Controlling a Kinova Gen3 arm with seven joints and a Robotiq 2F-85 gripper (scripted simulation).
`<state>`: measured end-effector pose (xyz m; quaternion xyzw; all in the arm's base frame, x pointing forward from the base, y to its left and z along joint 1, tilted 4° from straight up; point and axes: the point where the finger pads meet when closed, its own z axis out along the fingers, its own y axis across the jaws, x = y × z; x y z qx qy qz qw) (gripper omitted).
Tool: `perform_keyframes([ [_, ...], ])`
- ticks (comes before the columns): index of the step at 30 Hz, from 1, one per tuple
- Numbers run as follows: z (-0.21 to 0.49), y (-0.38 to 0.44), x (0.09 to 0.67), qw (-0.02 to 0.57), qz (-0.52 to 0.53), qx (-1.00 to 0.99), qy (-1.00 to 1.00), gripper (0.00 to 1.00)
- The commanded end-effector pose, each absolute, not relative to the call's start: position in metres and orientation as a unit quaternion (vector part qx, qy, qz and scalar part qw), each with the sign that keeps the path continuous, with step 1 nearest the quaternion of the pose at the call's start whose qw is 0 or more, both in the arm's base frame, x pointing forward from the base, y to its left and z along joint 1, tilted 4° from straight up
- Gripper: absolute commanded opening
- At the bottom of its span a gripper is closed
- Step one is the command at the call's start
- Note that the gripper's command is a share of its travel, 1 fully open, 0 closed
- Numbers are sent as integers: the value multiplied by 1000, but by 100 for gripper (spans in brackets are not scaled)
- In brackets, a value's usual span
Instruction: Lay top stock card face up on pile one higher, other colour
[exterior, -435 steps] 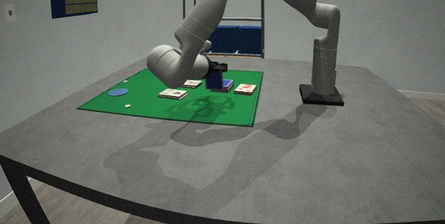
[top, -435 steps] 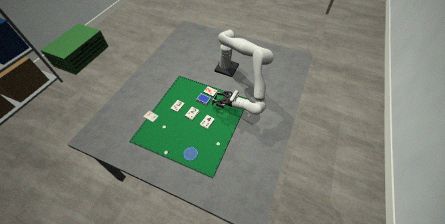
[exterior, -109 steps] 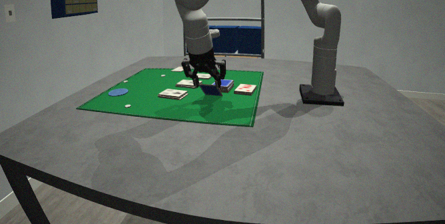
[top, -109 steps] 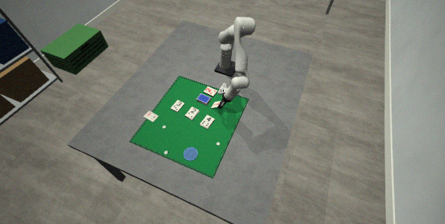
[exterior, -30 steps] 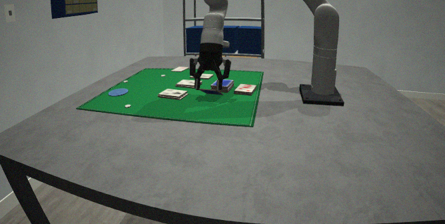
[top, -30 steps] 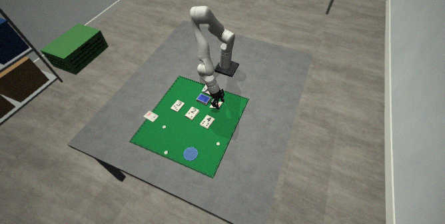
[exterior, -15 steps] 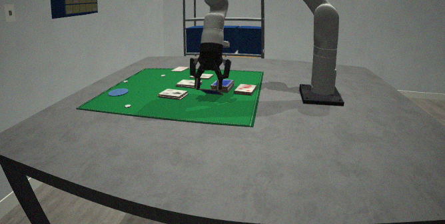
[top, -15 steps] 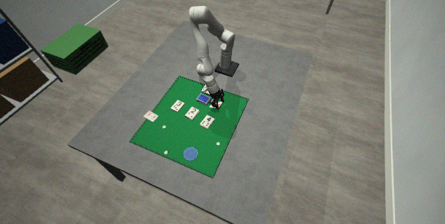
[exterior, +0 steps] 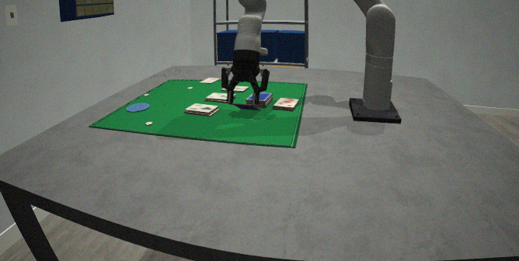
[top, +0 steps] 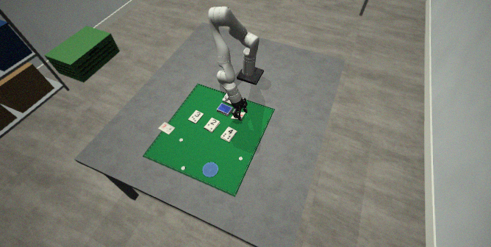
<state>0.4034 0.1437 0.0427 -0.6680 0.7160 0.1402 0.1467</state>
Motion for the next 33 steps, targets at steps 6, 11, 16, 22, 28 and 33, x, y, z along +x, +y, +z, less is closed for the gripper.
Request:
perform_keyframes([
  [6,42,144,403,148,140,-669,715,71],
  [11,42,144,403,148,139,-669,715,71],
  [16,42,145,403,145,136,-670,716,71],
  [22,40,147,406,137,126,-671,717,71],
  [28,39,149,405,125,118,-673,719,71],
  [33,35,151,405,109,103,-676,722,71],
])
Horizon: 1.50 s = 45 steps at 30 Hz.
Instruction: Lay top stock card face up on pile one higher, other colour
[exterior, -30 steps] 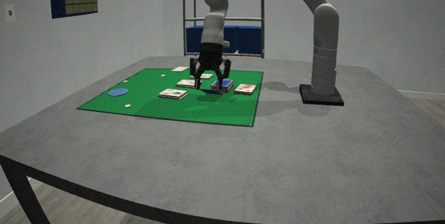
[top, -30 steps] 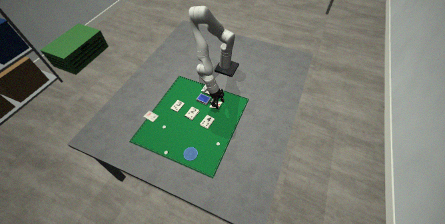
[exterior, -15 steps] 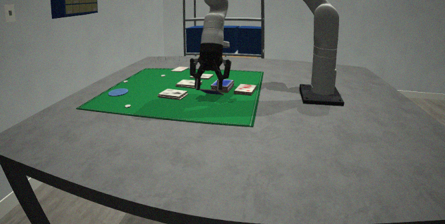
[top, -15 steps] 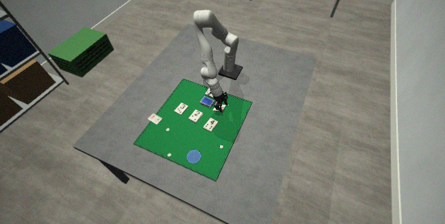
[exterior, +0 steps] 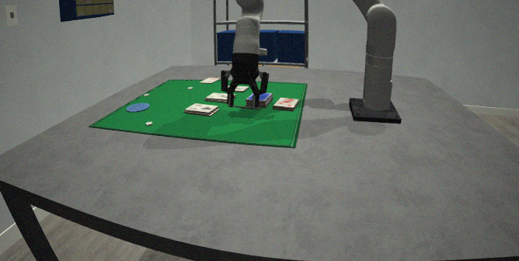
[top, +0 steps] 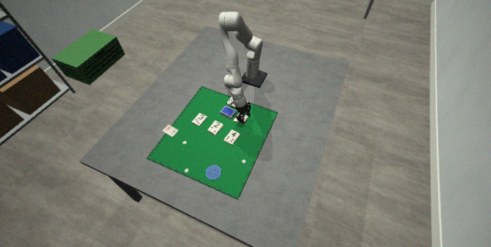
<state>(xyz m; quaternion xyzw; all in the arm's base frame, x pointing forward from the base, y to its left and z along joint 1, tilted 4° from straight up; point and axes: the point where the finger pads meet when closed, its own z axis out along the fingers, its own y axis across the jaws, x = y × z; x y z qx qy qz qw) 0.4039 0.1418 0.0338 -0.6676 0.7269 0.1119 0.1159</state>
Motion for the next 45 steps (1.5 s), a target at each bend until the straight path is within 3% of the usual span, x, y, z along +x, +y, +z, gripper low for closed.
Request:
perform_keyframes([
  [1,35,152,405,105,99,-676,722,71],
  [23,14,162,404,20,23,-683,730,71],
  [45,6,164,404,-15,-10,-683,730,71],
])
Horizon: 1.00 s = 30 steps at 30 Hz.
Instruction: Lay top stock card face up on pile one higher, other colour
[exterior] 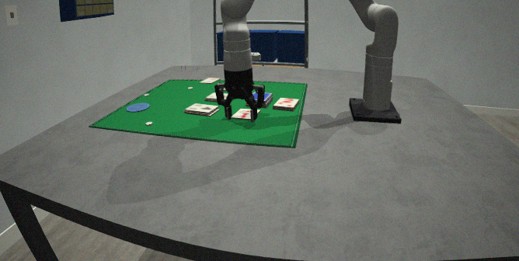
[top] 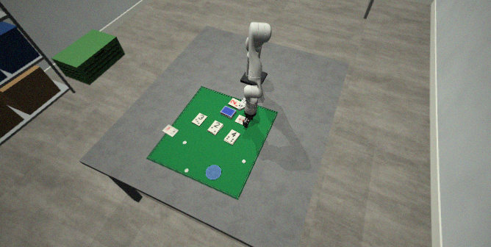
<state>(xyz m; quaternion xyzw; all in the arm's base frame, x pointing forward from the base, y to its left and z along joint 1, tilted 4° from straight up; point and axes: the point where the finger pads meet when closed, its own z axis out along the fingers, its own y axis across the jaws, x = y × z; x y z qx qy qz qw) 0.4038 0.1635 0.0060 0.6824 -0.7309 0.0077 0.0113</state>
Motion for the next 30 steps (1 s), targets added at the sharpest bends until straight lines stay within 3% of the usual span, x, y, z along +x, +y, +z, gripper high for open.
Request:
perform_keyframes([
  [1,6,164,404,15,10,683,-730,71],
  [25,5,164,404,15,10,683,-730,71],
  [26,5,164,404,15,10,683,-730,85],
  [30,5,164,404,15,10,683,-730,85],
])
